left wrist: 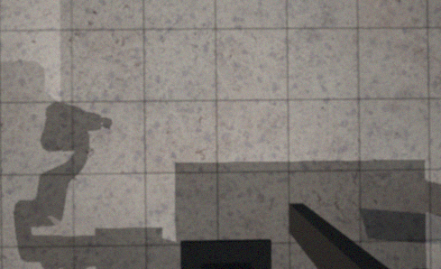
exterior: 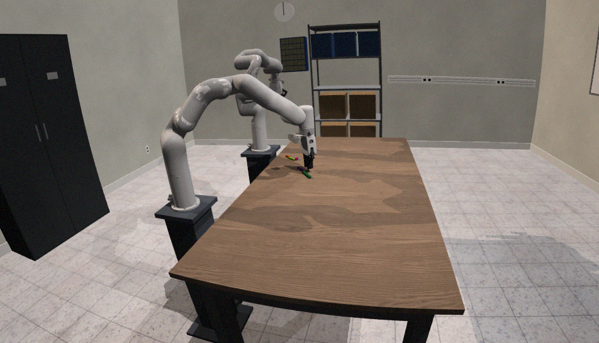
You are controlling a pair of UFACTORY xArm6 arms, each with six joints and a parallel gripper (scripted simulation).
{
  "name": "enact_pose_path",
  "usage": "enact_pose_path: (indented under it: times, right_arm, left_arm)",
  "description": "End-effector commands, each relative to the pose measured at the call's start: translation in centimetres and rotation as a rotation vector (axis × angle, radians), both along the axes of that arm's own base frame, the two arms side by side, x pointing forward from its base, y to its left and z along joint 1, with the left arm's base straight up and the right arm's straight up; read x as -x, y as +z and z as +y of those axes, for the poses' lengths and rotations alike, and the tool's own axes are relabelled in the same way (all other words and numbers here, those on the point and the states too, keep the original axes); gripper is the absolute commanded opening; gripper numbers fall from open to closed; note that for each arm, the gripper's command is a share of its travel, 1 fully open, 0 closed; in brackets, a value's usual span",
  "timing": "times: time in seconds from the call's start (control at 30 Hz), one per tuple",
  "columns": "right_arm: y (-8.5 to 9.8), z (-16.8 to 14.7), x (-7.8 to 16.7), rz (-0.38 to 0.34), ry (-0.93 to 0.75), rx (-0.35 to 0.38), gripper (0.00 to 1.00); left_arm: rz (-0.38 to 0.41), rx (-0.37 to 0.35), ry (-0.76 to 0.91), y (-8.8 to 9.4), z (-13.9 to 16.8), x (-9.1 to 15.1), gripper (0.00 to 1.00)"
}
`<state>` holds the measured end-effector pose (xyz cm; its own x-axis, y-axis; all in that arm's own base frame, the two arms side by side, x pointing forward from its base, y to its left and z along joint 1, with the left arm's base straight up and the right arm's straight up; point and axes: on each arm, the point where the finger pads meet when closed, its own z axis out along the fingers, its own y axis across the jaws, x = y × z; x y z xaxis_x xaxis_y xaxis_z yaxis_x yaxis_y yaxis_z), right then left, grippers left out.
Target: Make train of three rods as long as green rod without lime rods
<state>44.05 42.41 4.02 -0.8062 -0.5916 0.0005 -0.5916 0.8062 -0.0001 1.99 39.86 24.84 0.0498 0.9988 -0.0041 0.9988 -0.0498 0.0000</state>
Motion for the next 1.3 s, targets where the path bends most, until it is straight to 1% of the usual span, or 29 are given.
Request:
enact_pose_path:
  times: [0.0, 0.87, 1.27]
  right_arm:
    - [0.04, 0.13, -0.14, -0.004, 0.000, -0.004, 0.26]
    - [-0.13, 0.13, -0.13, -0.004, 0.000, -0.004, 0.26]
    - [-0.63, 0.13, -0.13, -0.004, 0.000, -0.004, 0.26]
  left_arm:
    - [0.000, -0.004, 0.000, 0.16, 0.09, 0.00, 1.00]
    - [0.000, -0.004, 0.000, 0.16, 0.09, 0.00, 1.00]
    - [0.000, -0.004, 0.000, 0.16, 0.09, 0.00, 1.00]
